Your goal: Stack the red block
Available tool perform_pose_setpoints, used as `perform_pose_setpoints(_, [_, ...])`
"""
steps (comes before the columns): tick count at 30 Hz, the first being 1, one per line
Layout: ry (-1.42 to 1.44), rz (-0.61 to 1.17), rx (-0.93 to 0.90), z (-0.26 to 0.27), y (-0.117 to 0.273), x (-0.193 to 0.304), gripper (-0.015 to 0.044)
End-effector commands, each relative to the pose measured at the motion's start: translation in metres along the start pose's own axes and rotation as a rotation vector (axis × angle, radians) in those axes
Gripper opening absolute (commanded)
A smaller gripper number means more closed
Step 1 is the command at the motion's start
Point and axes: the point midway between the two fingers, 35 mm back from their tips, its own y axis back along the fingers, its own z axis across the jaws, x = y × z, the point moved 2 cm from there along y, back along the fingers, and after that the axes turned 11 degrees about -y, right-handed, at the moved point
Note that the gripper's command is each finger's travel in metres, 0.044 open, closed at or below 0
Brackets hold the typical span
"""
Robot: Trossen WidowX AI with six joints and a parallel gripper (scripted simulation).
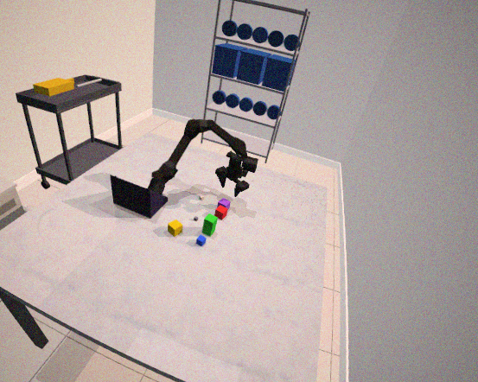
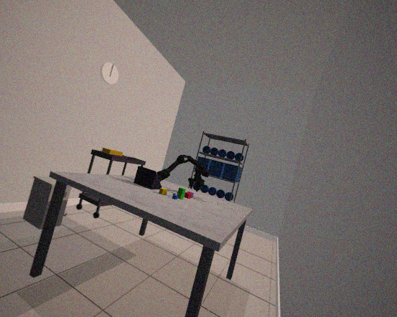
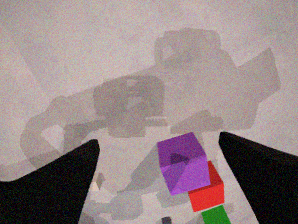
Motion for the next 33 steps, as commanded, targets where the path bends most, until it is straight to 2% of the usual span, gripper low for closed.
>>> perform_pose_setpoints(1, [0.053, 0.014, 0.016, -0.021, 0.011, 0.018, 0.044])
perform_pose_setpoints(13, [0.254, 0.016, 0.011, -0.076, 0.051, 0.089, 0.044])
perform_pose_setpoints(18, [0.266, 0.014, 0.01, -0.078, 0.053, 0.092, 0.044])
perform_pose_setpoints(23, [0.266, 0.014, 0.01, -0.079, 0.041, 0.092, 0.044])
perform_pose_setpoints(29, [0.267, 0.012, 0.01, -0.079, 0.0, 0.092, 0.044])
perform_pose_setpoints(33, [0.267, 0.011, 0.009, -0.079, -0.005, 0.092, 0.044])
